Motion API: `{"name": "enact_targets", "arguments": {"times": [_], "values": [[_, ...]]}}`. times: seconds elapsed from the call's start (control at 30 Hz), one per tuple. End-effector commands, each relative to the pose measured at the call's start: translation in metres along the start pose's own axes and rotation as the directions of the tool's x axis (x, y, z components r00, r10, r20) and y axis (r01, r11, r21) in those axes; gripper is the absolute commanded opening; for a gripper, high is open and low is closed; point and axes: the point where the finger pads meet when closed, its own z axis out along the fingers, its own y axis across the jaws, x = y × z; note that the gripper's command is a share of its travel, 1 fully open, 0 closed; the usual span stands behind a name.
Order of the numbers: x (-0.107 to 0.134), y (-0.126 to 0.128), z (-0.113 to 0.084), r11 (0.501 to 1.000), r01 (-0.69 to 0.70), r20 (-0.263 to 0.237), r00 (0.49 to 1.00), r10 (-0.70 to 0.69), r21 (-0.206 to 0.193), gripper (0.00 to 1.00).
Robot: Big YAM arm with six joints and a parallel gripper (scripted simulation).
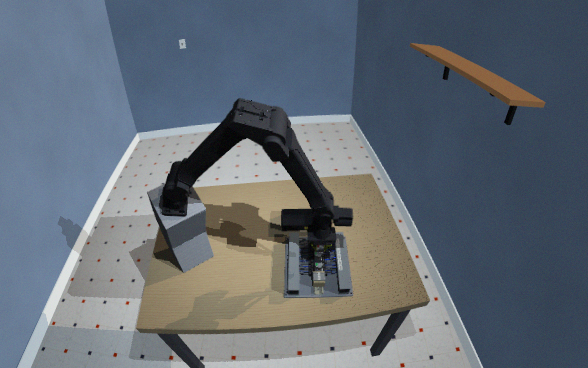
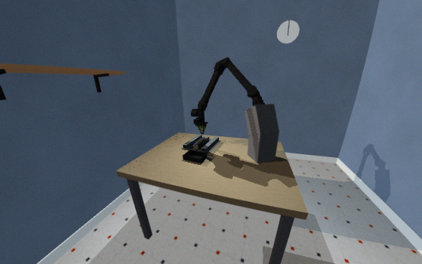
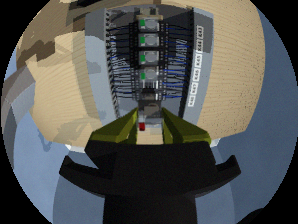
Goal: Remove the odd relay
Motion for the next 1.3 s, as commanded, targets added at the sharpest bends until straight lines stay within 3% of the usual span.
{"name": "enact_targets", "arguments": {"times": [0.0,1.27], "values": [[-0.0050,-0.0110,-0.0235,1.000,-0.006,0.004,1.000,0.005,0.030,0.00],[-0.0031,-0.0119,-0.0173,1.000,-0.010,0.003,1.000,0.010,0.030,0.00]]}}
